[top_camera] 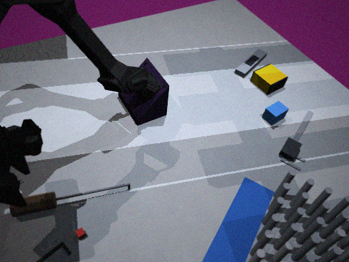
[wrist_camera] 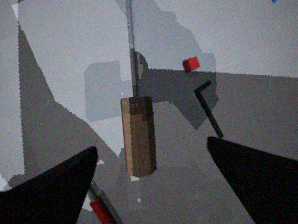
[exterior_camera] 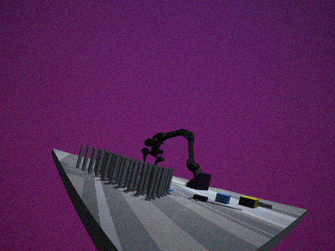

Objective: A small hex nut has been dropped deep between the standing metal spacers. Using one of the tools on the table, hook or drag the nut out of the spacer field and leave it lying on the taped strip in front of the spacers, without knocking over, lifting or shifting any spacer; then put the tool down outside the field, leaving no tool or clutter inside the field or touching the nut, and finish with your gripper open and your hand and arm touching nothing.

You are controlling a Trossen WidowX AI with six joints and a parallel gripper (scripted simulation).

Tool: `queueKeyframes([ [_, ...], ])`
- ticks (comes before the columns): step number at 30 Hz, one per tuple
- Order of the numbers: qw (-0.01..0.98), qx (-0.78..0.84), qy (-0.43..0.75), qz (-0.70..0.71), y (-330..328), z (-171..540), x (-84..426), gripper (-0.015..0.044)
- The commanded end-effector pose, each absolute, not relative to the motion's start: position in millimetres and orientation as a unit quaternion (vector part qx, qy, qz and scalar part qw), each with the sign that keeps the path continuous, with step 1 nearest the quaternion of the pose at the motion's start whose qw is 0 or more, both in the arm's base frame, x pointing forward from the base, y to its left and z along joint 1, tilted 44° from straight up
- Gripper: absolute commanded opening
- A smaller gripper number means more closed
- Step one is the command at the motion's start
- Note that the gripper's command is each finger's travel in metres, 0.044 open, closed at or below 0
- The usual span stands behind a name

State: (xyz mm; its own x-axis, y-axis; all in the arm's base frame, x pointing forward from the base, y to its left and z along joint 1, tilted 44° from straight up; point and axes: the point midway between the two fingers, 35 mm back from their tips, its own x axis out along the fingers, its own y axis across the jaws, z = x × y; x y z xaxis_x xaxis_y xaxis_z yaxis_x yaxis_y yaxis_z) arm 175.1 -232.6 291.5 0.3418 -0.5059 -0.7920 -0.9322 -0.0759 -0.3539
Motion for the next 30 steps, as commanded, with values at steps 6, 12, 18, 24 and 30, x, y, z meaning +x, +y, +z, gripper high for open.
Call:
queueKeyframes([
  [6, 0.443, -0.703, 0.5, 0.246, -230.3, 295.0, 176.3, 0.0335],
  [12, 0.443, -0.703, 0.5, 0.246, -230.3, 295.0, 176.3, 0.028],
  [18, 0.443, -0.703, 0.5, 0.246, -231.1, 294.3, 176.5, 0.028],
  [24, 0.443, -0.703, 0.5, 0.246, -238.1, 288.0, 178.0, 0.028],
  [30, 0.442, -0.703, 0.5, 0.246, -245.2, 281.3, 179.2, 0.028],
])
